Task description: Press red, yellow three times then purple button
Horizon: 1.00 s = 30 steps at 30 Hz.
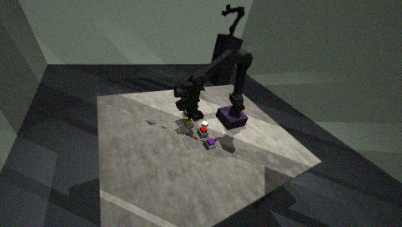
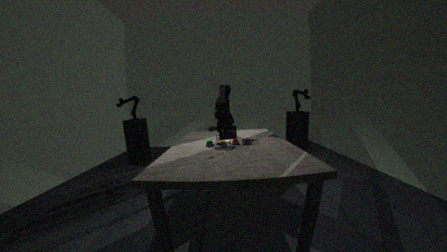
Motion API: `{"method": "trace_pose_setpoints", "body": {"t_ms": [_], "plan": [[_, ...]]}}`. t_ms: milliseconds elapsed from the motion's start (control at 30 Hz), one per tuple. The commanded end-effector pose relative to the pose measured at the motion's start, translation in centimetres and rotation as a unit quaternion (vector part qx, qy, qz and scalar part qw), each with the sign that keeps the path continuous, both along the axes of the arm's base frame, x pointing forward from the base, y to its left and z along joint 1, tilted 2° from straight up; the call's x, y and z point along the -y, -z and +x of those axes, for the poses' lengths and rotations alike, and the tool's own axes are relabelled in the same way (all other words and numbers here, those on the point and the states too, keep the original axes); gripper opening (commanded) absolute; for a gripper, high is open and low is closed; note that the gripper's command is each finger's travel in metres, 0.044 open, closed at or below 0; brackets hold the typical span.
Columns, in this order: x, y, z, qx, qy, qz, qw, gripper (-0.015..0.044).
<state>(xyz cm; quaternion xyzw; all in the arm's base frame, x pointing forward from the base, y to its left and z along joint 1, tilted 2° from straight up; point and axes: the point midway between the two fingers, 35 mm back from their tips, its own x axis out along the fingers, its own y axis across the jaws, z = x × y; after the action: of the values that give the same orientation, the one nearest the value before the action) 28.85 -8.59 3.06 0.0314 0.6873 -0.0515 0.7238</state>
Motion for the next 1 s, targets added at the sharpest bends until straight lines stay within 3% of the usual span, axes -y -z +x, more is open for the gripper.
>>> {"method": "trace_pose_setpoints", "body": {"t_ms": [0,967], "plan": [[0.0,0.7,-0.1,-0.003,-0.003,0.001,1.000,0.0020],[0.0,1.1,0.0,-0.001,0.000,0.001,1.000,0.0020]]}}
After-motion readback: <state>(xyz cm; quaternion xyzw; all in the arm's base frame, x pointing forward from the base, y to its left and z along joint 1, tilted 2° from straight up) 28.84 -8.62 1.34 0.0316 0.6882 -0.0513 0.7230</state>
